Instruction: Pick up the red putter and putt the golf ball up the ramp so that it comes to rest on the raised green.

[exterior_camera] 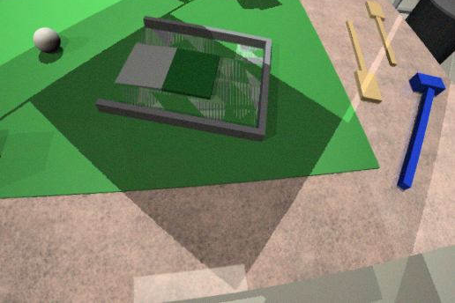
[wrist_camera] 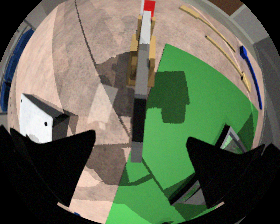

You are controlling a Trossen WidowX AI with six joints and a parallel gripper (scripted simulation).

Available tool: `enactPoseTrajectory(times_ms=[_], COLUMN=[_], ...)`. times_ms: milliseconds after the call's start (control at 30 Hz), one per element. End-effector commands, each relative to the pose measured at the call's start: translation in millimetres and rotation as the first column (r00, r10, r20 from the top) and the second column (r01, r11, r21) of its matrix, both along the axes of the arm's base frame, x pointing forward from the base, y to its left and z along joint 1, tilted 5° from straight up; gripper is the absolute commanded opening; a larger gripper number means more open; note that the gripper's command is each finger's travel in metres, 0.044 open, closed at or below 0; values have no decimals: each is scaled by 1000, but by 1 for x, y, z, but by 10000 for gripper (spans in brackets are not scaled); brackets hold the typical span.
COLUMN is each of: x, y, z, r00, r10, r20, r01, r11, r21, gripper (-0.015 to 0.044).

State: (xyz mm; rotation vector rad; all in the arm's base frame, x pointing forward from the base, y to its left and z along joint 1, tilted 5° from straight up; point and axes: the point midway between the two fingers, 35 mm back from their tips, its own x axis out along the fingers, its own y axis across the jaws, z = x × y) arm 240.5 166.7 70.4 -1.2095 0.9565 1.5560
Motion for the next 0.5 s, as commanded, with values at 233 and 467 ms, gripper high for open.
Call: enactPoseTrajectory(times_ms=[233, 467], x=[-4, -4], y=[-3, -5], z=[-24, -46], r00=[1000, 1000], r10=[14, 14], r20=[-7, -7], r01=[-14, -14], r11=[1000, 1000], r21=[4, 4], gripper=[440, 440])
